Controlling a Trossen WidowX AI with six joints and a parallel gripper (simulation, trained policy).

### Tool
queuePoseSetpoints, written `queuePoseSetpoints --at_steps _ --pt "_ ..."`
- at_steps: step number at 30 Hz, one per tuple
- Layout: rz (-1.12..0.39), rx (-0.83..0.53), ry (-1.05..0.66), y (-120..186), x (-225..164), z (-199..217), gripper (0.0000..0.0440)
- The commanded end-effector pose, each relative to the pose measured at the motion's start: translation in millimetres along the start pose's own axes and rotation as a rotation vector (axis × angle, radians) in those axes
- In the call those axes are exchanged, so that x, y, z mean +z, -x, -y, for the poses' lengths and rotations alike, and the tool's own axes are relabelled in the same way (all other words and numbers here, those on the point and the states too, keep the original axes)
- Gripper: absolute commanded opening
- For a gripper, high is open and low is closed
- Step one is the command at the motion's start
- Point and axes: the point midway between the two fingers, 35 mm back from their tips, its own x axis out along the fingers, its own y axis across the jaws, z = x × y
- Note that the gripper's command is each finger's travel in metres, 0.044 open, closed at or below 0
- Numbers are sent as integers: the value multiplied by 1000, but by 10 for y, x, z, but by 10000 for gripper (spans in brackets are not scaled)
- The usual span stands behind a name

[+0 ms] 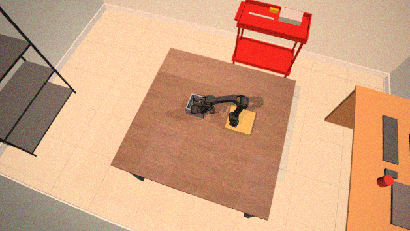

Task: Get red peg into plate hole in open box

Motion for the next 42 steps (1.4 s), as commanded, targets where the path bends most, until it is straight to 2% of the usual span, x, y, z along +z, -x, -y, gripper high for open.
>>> queuePoseSetpoints --at_steps 1,20,36,38,42 --pt "27 4 -13 -4 172 -37 0" --pt "80 -14 -107 -228 849 -60 5" --pt "31 -68 -127 -622 1060 -22 17" --pt "25 -82 -121 -689 1071 -7 35" --pt "19 -105 -102 -791 1104 15 131"
